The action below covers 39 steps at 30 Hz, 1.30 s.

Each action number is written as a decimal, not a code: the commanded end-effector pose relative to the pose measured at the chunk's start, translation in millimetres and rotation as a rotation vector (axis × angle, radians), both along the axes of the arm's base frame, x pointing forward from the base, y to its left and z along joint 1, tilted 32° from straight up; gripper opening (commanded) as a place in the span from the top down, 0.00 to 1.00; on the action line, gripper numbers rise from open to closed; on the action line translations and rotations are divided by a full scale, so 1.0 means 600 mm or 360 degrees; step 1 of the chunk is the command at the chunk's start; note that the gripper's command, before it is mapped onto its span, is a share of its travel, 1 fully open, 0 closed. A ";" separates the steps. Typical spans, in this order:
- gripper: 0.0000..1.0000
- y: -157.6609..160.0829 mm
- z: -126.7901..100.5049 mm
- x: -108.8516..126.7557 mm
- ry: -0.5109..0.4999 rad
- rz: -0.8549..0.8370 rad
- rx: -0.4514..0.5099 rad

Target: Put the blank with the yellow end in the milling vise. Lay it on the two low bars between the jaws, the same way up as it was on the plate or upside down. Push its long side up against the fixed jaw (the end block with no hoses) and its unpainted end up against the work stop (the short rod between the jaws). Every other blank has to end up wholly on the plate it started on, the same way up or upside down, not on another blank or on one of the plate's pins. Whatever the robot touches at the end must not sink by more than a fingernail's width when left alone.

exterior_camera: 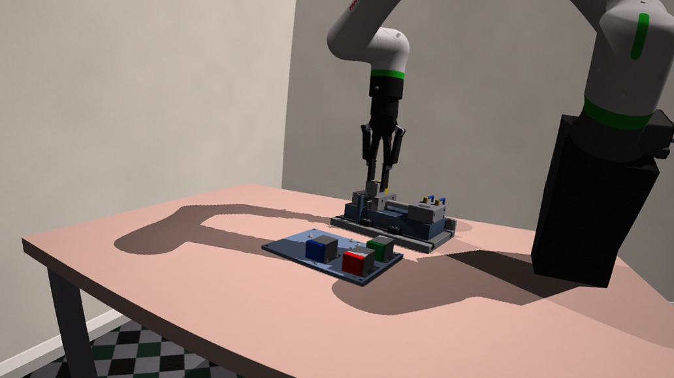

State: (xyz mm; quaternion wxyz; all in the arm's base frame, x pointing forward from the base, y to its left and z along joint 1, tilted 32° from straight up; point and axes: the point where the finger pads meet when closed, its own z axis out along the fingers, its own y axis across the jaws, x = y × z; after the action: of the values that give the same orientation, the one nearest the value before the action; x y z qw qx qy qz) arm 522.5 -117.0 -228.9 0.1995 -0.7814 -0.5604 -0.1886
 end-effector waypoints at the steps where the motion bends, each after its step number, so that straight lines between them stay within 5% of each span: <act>1: 0.90 -0.001 0.001 0.001 -0.0002 -0.0001 -0.0002; 39: 0.90 0.001 -0.004 0.001 -0.0002 -0.0001 -0.0002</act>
State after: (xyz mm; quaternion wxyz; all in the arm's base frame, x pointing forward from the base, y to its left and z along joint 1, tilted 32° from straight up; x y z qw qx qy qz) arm 522.8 -115.2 -231.8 0.1995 -0.7814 -0.5604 -0.1886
